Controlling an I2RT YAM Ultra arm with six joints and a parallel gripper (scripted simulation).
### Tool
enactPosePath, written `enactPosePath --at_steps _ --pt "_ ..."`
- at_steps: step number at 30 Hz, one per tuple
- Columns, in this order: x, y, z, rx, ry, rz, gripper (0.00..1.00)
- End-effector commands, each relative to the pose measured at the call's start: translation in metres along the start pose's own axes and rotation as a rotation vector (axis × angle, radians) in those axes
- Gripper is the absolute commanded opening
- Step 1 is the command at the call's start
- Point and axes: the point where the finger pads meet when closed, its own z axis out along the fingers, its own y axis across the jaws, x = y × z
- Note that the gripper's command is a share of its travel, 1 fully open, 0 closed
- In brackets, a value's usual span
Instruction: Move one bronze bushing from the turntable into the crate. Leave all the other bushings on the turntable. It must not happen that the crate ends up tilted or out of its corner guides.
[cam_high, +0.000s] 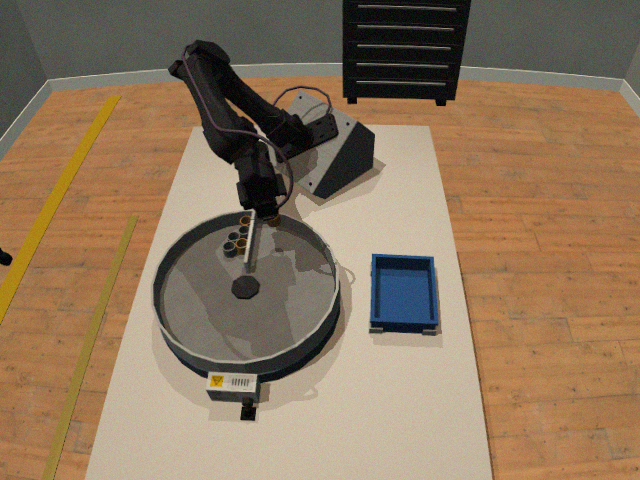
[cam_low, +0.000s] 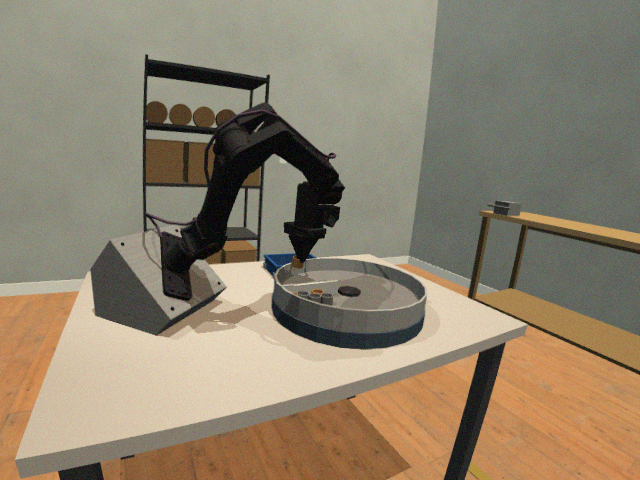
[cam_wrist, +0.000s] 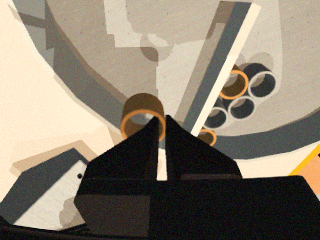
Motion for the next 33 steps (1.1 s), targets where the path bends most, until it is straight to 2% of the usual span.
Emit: enactPosePath --at_steps 1,3,18,20,33 --pt "-0.022 0.009 -0.007 0.035 -0.009 0.074 0.0" --pt "-0.022 0.009 -0.007 0.035 -0.009 0.074 0.0" --pt "-0.096 0.105 -0.005 0.035 -0.013 0.073 0.0" --pt "-0.096 0.105 -0.005 0.035 -0.013 0.073 0.0" --pt "-0.153 0.18 -0.003 0.034 -0.016 0.073 0.0"
